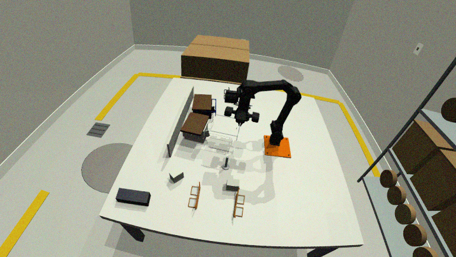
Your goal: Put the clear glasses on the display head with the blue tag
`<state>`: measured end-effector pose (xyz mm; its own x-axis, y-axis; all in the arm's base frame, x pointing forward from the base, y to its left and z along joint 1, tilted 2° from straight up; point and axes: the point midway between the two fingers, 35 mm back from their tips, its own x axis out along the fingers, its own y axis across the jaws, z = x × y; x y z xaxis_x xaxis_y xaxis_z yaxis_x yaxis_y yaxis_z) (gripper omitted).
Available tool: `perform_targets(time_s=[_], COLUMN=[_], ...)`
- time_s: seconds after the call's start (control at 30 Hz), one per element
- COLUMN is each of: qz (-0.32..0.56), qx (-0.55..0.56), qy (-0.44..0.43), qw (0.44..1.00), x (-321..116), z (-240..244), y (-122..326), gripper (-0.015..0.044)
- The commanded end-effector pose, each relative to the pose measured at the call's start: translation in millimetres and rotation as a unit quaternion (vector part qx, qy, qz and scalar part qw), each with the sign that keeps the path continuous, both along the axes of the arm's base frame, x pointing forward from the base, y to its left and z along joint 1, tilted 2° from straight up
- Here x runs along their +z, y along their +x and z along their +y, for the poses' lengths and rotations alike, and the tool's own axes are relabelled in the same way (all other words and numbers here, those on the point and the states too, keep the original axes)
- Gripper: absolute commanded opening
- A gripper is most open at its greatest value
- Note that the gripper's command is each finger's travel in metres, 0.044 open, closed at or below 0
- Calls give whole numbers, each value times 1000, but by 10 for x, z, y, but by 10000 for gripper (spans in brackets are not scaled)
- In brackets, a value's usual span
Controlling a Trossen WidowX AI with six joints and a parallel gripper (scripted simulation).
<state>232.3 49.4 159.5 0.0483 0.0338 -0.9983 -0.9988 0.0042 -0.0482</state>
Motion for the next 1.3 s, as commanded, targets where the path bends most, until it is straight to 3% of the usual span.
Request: perform_targets(time_s=[0.0,1.27], qz=[-5,-3], qx=[-4,-4], qy=[-9,7], qw=[1000,1000], x=[-54,-426], z=[4,23], y=[2,15], gripper=[0,0])
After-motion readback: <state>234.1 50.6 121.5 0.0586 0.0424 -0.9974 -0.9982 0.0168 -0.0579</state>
